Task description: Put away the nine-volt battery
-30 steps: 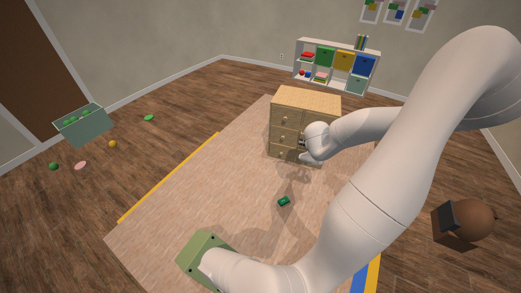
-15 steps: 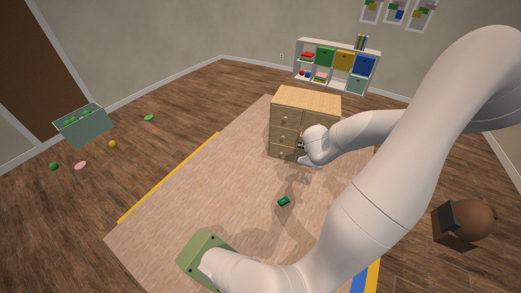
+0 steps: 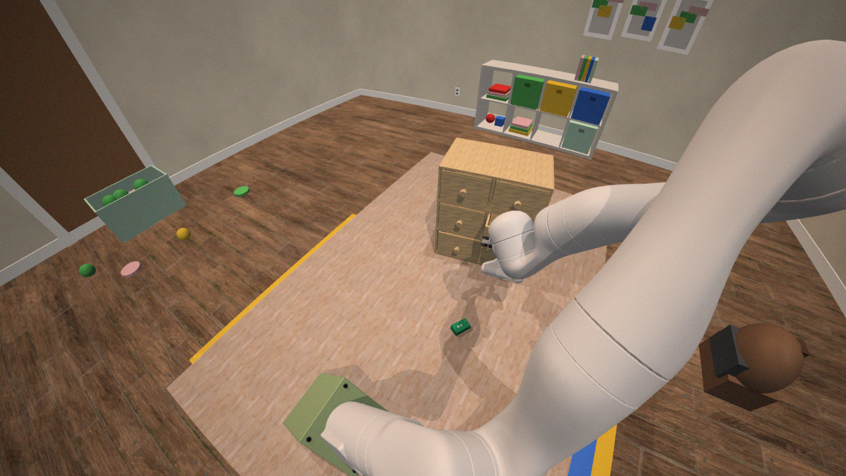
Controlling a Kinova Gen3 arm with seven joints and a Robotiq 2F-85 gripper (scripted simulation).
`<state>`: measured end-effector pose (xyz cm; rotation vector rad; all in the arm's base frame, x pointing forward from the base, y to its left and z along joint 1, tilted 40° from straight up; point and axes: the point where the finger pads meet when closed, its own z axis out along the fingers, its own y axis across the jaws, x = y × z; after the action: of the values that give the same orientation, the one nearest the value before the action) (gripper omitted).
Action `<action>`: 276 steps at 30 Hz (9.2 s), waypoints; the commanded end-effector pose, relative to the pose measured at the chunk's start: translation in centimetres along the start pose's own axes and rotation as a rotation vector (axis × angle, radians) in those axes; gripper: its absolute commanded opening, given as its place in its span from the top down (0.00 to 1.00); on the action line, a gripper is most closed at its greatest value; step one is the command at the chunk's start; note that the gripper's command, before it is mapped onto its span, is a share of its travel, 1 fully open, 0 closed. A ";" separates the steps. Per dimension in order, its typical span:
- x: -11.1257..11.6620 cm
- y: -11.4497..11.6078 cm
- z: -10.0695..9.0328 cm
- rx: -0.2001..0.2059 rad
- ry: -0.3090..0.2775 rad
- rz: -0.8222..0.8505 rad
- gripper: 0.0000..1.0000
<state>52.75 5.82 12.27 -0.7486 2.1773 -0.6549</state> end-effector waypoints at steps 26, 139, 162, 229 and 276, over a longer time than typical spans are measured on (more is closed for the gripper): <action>1.6 0.0 -1.6 0.000 -0.001 0.008 0.87; 3.4 -0.1 -12.0 0.002 -0.004 0.011 0.67; 3.0 0.0 -14.2 0.000 0.001 0.008 0.67; 1.6 -0.1 -26.6 -0.001 0.760 0.013 0.67; 1.5 -0.1 -27.0 -0.001 0.783 0.013 0.00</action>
<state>31.41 10.57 27.81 -0.5058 2.8665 -1.0639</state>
